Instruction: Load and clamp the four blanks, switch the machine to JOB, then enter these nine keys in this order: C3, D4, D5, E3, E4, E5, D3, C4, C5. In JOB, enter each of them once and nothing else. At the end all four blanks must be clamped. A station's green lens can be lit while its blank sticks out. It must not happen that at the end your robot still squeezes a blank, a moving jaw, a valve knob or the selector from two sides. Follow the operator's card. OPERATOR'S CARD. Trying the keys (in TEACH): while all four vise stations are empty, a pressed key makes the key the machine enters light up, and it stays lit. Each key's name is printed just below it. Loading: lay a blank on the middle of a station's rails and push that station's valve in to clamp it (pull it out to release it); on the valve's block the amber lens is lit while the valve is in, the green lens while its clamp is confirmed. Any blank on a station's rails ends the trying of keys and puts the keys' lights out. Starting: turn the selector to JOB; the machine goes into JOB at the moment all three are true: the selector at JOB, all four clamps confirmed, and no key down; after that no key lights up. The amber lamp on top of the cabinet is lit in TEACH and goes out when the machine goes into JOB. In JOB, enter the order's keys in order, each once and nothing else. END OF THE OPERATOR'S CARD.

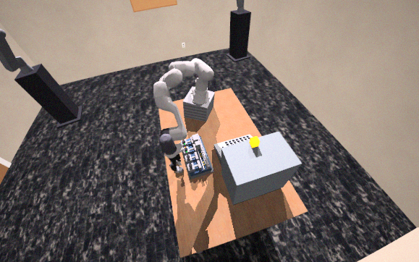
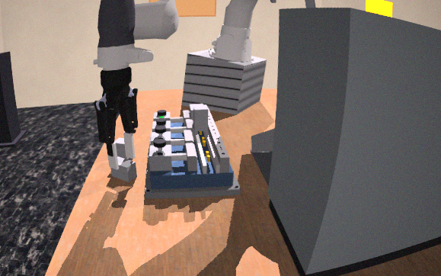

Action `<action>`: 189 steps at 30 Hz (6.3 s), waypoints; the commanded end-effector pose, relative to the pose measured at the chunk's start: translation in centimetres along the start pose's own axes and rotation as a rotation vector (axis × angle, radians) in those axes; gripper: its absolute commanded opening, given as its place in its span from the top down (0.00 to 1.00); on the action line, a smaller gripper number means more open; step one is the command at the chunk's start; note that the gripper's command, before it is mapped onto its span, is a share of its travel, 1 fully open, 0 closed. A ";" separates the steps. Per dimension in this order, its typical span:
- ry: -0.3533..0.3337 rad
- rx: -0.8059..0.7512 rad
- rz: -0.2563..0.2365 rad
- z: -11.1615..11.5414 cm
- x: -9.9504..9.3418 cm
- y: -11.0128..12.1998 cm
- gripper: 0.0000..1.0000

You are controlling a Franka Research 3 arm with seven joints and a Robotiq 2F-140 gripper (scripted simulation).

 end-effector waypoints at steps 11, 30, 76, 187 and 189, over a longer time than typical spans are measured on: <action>-0.001 0.001 0.002 0.0 0.7 0.0 0.60; -0.001 0.001 0.002 0.0 0.9 0.0 0.60; -0.001 0.001 0.002 0.0 0.9 0.0 1.00; 0.000 0.014 0.004 -0.2 -15.7 -0.1 1.00; 0.001 0.039 0.006 -0.8 -15.9 -0.4 1.00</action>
Point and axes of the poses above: the point where the finger pads meet when closed, its own x axis out along the fingers, its own y axis across the jaws, z = x × y, the point moved 7 cm from there along -x, back along the fingers, and after that the axes turned 5 degrees about x, right-handed, at the moved point
